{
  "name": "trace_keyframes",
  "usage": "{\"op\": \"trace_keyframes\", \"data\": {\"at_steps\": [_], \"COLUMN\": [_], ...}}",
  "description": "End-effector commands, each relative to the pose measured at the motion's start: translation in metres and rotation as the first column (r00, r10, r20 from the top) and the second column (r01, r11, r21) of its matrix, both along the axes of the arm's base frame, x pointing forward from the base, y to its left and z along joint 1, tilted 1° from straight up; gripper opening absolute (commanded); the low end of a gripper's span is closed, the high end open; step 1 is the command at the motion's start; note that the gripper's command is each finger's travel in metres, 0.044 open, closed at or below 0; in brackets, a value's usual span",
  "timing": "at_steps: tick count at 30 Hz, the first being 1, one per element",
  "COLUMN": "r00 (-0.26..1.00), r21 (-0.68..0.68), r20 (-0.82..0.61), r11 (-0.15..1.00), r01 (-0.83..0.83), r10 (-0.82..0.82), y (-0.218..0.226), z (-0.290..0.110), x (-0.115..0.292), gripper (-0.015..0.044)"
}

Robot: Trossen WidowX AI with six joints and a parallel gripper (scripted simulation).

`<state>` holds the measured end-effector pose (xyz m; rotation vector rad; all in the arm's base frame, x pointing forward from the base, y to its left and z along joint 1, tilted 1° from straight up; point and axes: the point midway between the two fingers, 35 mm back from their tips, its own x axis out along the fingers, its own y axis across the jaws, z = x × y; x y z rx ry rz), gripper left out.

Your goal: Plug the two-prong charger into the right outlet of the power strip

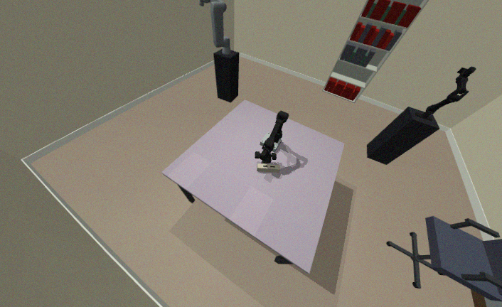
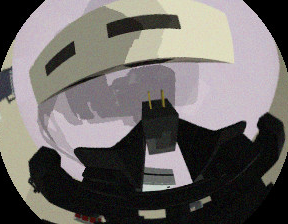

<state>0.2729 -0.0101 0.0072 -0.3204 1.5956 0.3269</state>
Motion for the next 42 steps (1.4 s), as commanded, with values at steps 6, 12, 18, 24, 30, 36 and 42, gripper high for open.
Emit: {"op": "trace_keyframes", "data": {"at_steps": [6, 12, 18, 24, 30, 36, 42], "r00": [1.000, 1.000, 1.000, 1.000, 1.000, 1.000, 1.000], "r21": [0.006, 0.006, 0.006, 0.006, 0.006, 0.006, 0.006], "r20": [0.008, 0.008, 0.008, 0.008, 0.008, 0.008, 0.008], "r11": [1.000, 1.000, 1.000, 1.000, 1.000, 1.000, 1.000], "r01": [-0.006, -0.007, -0.007, -0.007, -0.007, -0.007, -0.007], "r10": [0.006, 0.007, 0.007, 0.007, 0.007, 0.007, 0.007], "y": [0.0084, 0.0086, 0.0085, 0.0086, 0.0091, 0.0093, 0.0095], "z": [0.0012, 0.0011, 0.0013, 0.0014, 0.0017, 0.0019, 0.0020], "x": [0.0123, 0.0130, 0.0130, 0.0129, 0.0135, 0.0139, 0.0143], "gripper": [0.0000, 0.0000, 0.0000, 0.0000, 0.0000, 0.0000, 0.0000]}}
